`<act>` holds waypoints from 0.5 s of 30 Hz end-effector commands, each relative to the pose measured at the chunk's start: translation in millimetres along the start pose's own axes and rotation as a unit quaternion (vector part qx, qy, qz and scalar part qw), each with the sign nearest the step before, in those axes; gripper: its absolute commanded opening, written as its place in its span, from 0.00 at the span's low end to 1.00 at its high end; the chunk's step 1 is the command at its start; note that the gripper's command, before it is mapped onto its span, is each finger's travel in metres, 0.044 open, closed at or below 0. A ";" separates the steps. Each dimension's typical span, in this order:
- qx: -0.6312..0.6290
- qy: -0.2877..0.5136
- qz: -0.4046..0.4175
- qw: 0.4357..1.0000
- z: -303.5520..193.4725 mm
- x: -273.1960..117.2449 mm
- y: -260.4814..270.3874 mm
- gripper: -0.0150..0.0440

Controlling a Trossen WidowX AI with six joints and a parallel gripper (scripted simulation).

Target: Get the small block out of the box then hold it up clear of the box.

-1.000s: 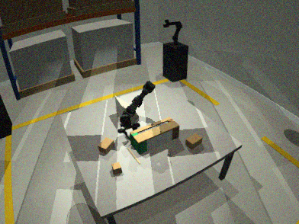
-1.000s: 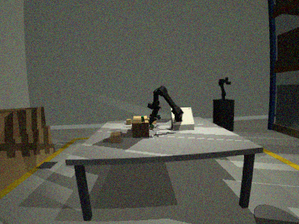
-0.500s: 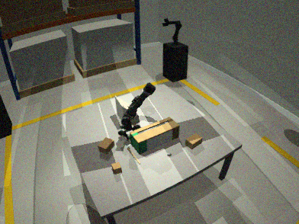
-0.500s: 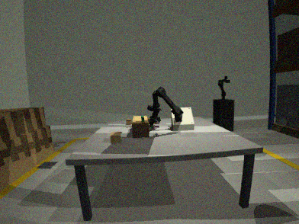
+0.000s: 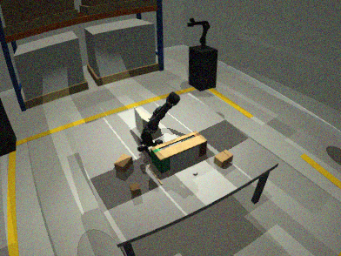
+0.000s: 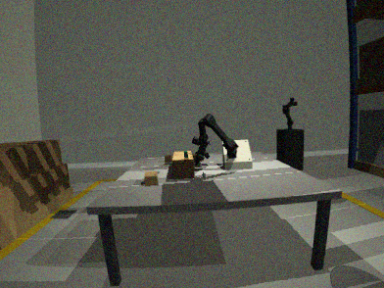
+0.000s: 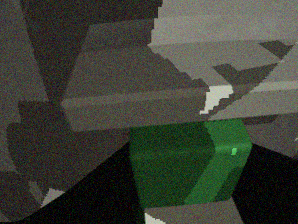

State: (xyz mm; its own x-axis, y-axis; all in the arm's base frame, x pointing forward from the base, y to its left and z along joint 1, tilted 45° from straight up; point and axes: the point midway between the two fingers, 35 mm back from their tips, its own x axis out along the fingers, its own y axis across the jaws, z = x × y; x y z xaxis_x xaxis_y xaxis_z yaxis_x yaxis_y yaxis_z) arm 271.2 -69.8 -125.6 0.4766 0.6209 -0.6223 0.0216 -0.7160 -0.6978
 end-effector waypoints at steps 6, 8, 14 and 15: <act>-0.004 0.002 0.004 1.000 -17.9 -34.7 2.9 0.25; -0.005 0.002 0.004 1.000 -21.5 -44.2 2.5 0.25; -0.005 0.002 0.004 1.000 -25.6 -56.0 1.4 0.25; -0.003 0.002 0.005 1.000 -25.8 -56.9 1.4 0.25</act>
State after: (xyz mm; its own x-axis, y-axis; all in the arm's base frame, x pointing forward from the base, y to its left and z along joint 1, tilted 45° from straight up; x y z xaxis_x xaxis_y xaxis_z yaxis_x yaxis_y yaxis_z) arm 267.2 -110.0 -85.9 0.4817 0.6172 -0.6221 0.0214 -0.7180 -0.6957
